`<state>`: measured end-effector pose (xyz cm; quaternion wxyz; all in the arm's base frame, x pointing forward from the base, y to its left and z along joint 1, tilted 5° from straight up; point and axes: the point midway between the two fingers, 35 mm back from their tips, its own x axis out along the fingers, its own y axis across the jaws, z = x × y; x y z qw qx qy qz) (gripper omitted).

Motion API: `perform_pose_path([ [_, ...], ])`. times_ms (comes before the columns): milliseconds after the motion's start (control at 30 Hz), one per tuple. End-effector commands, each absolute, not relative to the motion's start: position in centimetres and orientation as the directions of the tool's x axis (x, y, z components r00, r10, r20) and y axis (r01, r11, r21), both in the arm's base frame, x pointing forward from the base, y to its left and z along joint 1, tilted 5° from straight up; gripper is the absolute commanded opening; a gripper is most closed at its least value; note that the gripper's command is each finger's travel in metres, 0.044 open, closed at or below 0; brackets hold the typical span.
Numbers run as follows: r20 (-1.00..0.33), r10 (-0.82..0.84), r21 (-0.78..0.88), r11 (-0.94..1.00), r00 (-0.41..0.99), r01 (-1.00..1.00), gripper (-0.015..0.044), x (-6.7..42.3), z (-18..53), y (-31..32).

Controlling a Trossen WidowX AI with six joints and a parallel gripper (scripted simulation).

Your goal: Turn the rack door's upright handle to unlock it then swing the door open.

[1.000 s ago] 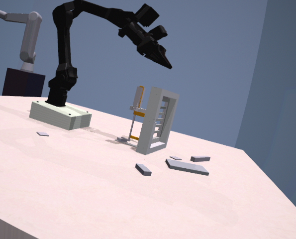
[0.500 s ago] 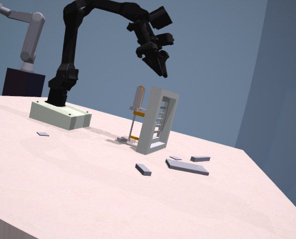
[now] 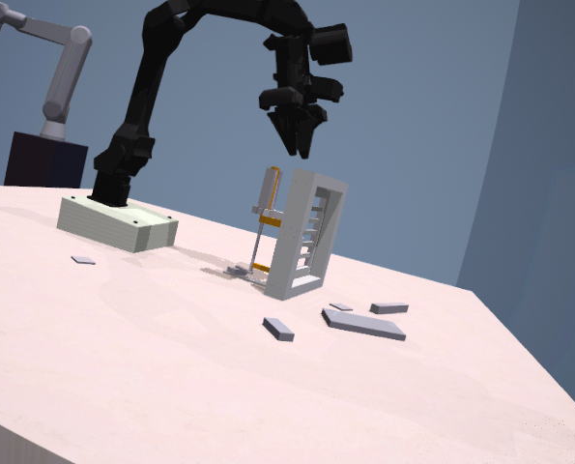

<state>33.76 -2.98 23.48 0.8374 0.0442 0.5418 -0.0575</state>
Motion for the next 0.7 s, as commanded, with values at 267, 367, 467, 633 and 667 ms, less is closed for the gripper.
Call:
perform_pose_path([
  [267,-0.99,-0.038,-0.014,0.985,0.135,0.173,0.0289,31.7,22.8,-3.3],
  [367,-0.994,-0.036,-0.018,0.984,0.102,0.175,0.0289,31.4,22.9,-3.4],
  [467,-0.994,-0.036,-0.018,0.984,0.102,0.175,0.0289,31.4,22.9,-3.4],
  [633,-0.994,-0.036,-0.018,0.984,0.102,0.175,0.0289,31.5,22.5,-3.4],
  [667,-0.994,-0.036,-0.018,0.984,0.102,0.175,0.0289,31.5,22.3,-3.4],
])
